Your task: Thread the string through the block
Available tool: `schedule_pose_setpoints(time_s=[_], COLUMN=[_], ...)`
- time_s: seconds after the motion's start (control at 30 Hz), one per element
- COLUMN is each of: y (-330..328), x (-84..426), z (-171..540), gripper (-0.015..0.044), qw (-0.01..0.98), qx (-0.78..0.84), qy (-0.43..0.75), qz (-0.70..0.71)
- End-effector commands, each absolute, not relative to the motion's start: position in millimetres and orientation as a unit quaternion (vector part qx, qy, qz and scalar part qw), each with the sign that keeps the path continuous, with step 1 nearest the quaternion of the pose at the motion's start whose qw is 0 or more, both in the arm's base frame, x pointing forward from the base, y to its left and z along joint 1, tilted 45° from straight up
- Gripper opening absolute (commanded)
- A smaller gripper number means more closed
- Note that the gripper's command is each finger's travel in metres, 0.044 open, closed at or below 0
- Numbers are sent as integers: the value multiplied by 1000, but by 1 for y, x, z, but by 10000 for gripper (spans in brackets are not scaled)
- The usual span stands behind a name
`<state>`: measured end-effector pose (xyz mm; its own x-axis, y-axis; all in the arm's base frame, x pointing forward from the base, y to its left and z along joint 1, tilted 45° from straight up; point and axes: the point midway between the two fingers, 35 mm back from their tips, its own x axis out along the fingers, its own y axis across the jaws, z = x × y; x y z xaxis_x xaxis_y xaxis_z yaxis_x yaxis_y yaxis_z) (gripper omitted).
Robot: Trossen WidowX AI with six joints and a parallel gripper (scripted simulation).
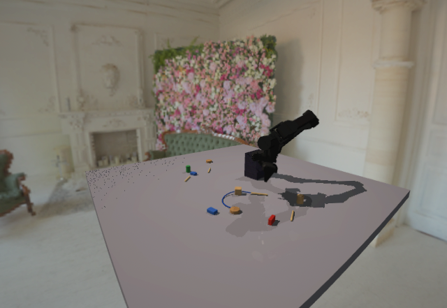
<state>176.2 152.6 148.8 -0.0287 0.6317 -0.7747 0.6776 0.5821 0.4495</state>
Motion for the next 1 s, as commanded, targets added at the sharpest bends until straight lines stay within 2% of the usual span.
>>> schedule_pose_setpoints(time_s=[0.0, 0.23, 0.97], y=[153, 140, 135], x=[177, 179, 181], z=[148, 162, 166], gripper=[263, 440, 440], qw=[527, 527, 529], qx=[457, 455, 457], qy=[716, 717, 715], qz=[-22, -22, -24])
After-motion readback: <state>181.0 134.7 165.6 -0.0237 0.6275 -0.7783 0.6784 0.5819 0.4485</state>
